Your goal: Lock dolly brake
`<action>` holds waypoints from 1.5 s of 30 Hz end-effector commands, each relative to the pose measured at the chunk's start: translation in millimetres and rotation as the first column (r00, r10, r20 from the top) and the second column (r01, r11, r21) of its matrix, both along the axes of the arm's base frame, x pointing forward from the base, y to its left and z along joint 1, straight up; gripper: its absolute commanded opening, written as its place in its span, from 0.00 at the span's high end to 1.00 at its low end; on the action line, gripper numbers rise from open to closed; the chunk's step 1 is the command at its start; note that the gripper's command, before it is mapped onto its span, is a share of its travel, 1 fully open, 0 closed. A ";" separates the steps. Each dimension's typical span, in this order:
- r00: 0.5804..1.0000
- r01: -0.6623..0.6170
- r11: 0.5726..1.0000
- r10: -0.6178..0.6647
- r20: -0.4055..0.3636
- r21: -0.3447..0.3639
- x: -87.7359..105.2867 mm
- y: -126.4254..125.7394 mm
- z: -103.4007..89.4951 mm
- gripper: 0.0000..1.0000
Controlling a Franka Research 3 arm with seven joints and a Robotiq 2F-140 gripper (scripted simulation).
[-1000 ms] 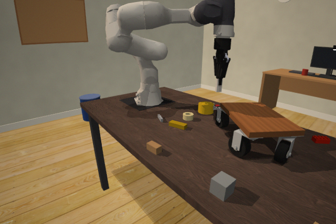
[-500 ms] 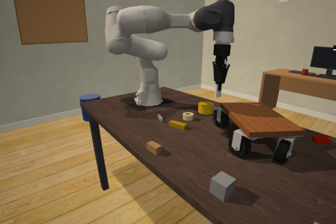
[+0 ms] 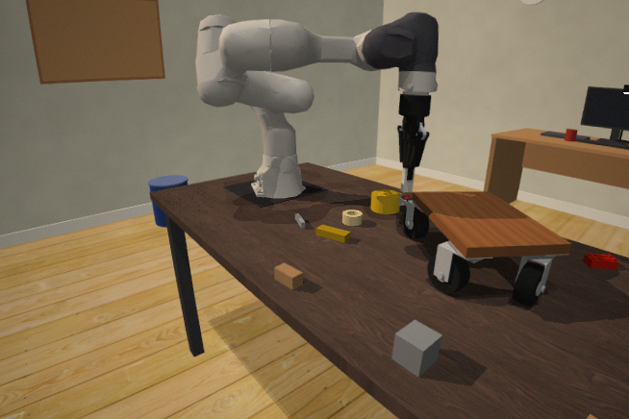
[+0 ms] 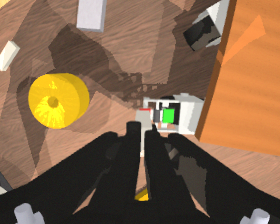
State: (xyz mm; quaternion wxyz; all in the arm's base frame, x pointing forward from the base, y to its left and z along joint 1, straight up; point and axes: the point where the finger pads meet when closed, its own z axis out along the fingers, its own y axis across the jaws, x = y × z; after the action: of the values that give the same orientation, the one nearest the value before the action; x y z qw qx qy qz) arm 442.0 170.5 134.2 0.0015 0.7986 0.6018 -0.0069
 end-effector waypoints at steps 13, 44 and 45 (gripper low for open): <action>1.000 0.010 1.000 -0.010 0.008 0.007 3.0 1.2 -10.8 1.00; 1.000 0.010 1.000 -0.010 0.008 0.007 3.0 1.2 -10.9 1.00; 1.000 0.010 1.000 -0.010 0.008 0.007 3.0 1.2 -10.9 1.00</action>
State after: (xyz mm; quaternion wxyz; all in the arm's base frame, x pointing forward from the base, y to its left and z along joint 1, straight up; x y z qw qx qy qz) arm 444.2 171.7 123.8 0.0016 0.7995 0.6006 -0.0032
